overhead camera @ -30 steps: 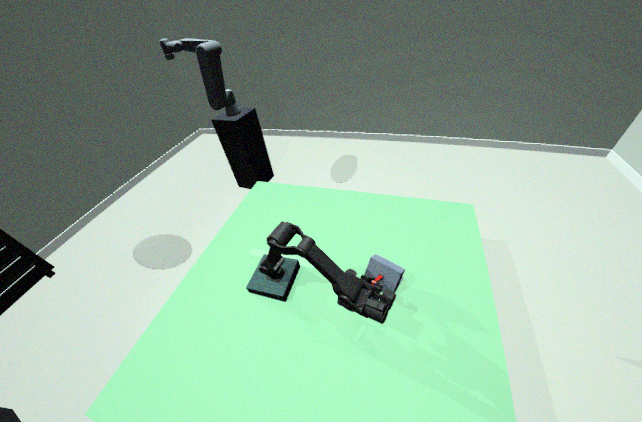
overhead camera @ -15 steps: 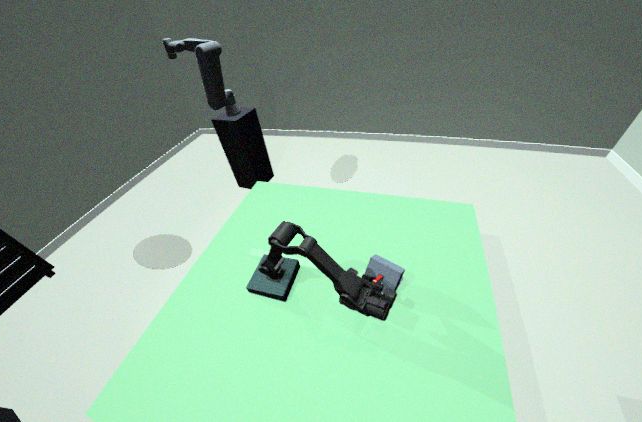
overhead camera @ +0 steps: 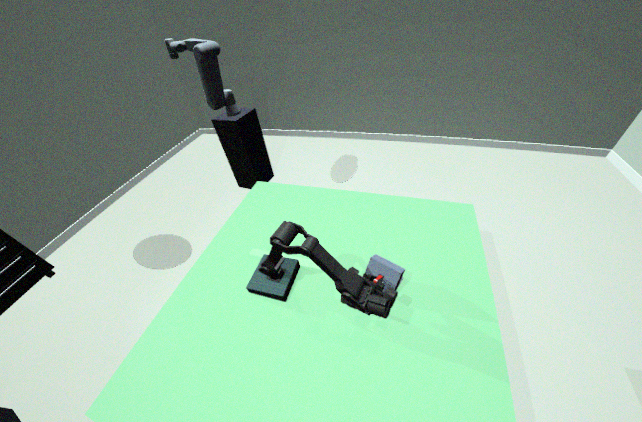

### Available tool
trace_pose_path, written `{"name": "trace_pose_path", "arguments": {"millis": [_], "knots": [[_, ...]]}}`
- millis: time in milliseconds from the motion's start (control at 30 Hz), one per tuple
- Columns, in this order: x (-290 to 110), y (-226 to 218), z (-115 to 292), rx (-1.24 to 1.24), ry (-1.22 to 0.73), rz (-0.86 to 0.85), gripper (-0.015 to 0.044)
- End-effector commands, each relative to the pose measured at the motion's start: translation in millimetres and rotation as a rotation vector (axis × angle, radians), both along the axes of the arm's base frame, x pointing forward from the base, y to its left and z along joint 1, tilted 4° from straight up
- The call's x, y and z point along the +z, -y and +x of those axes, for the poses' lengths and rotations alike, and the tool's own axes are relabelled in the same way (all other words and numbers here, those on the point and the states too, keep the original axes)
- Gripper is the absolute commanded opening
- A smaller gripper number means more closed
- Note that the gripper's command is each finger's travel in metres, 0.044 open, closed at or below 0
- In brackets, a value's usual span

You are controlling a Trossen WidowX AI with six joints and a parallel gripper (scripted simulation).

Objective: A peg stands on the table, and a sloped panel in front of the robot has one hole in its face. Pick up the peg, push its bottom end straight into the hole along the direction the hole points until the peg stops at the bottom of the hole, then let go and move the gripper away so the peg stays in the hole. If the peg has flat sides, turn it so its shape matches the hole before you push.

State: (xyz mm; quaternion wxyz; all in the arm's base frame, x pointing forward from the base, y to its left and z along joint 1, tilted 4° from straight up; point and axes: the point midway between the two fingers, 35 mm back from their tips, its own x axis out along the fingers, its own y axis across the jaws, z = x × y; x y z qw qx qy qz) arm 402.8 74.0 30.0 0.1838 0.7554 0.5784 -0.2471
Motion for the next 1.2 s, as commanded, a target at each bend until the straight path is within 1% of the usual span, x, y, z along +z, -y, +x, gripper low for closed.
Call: {"name": "trace_pose_path", "arguments": {"millis": [0, 467, 1000, 1033, 1167], "knots": [[-1.6, -0.9, 0.3, -0.003, -0.004, -0.002, 0.0], [-1.2, -1.6, 0.5, 0.0, 0.0, 0.0, 0.0], [0.3, 0.9, 0.3, 0.0, -0.001, -0.001, 0.042], [1.0, 2.2, 0.1, 0.0, -0.001, -0.001, 0.044], [4.6, 8.2, -0.6, -0.001, -0.002, -0.003, 0.044]]}}
